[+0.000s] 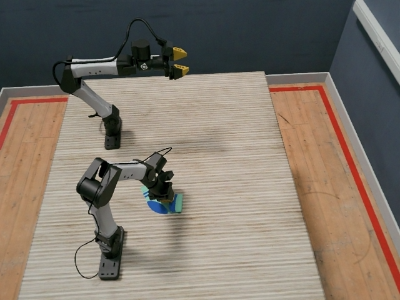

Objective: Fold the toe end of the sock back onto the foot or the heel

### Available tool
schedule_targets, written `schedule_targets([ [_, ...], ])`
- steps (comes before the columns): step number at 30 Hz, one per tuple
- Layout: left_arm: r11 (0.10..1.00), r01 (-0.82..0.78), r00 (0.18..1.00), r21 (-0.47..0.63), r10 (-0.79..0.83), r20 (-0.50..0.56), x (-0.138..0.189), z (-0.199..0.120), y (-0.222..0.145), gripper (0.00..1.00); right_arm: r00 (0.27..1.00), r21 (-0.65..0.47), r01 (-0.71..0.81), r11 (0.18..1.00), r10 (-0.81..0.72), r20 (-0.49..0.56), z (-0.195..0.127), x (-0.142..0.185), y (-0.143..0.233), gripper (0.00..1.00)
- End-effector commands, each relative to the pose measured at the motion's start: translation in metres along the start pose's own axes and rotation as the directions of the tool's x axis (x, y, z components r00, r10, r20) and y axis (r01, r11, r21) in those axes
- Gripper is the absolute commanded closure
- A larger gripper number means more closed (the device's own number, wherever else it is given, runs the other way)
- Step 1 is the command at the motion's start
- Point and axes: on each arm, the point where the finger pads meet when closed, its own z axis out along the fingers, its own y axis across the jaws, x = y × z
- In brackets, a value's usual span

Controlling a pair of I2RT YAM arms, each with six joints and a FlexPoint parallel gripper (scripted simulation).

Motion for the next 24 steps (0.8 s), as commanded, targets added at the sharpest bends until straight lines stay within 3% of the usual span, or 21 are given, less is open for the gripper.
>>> schedule_targets([
  [1, 1.0, 0.001, 1.0, 0.001, -0.001, 0.025, -0.009, -0.003, 0.0, 0.0, 1.0, 0.033, -0.015, 0.999, 0.015, 0.013, 0.01, -0.004, 0.009, 0.95],
  [14, 1.0, 0.001, 1.0, 0.001, -0.001, 0.025, -0.009, -0.003, 0.0, 0.0, 1.0, 0.01, 0.005, 1.0, -0.005, -0.005, 0.016, 0.001, 0.018, 0.95],
  [15, 1.0, 0.001, 1.0, 0.001, -0.001, 0.025, -0.009, -0.003, 0.0, 0.0, 1.0, 0.01, 0.005, 1.0, -0.005, -0.005, 0.016, 0.001, 0.018, 0.61],
  [23, 1.0, 0.001, 1.0, 0.001, -0.001, 0.025, -0.009, -0.003, 0.0, 0.0, 1.0, -0.008, 0.015, 1.0, -0.015, -0.021, 0.016, 0.005, 0.022, 0.61],
  [24, 1.0, 0.001, 1.0, 0.001, -0.001, 0.025, -0.009, -0.003, 0.0, 0.0, 1.0, 0.004, -0.002, 1.0, 0.002, 0.011, -0.008, -0.004, 0.013, 0.61],
])
